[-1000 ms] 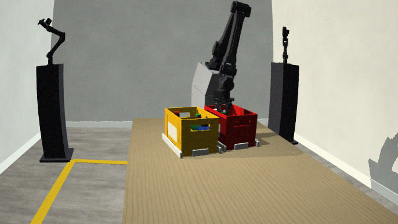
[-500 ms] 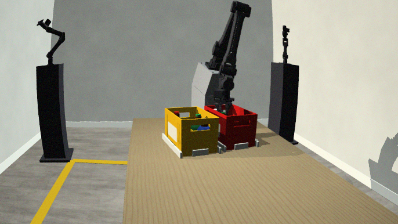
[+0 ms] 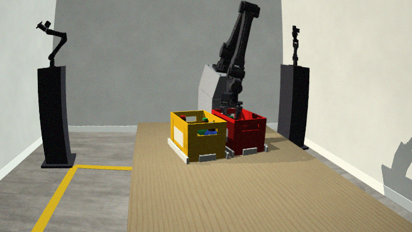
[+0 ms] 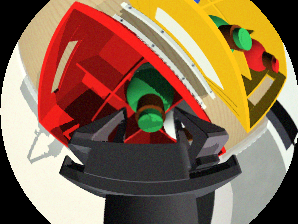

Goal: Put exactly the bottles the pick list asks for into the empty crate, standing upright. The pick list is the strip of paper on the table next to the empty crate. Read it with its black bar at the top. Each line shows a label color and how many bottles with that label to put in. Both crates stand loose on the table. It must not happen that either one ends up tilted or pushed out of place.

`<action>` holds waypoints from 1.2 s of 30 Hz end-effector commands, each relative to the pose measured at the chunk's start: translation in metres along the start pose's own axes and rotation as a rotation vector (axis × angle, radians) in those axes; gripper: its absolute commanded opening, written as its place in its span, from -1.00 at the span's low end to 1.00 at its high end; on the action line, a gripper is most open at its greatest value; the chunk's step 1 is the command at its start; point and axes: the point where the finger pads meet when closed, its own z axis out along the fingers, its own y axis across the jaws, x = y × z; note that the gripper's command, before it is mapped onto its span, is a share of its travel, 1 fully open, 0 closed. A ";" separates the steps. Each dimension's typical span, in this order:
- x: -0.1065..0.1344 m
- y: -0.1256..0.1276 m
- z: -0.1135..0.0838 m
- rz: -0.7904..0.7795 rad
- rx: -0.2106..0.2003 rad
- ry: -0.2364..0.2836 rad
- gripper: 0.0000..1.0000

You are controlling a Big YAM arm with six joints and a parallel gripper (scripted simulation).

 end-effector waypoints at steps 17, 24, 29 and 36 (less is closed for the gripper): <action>-0.004 0.011 -0.007 -0.011 -0.009 -0.014 0.21; -0.004 0.000 -0.025 -0.002 -0.002 -0.014 0.21; -0.004 0.000 -0.035 -0.003 -0.004 -0.013 0.21; -0.003 0.000 -0.051 -0.003 -0.004 -0.013 0.21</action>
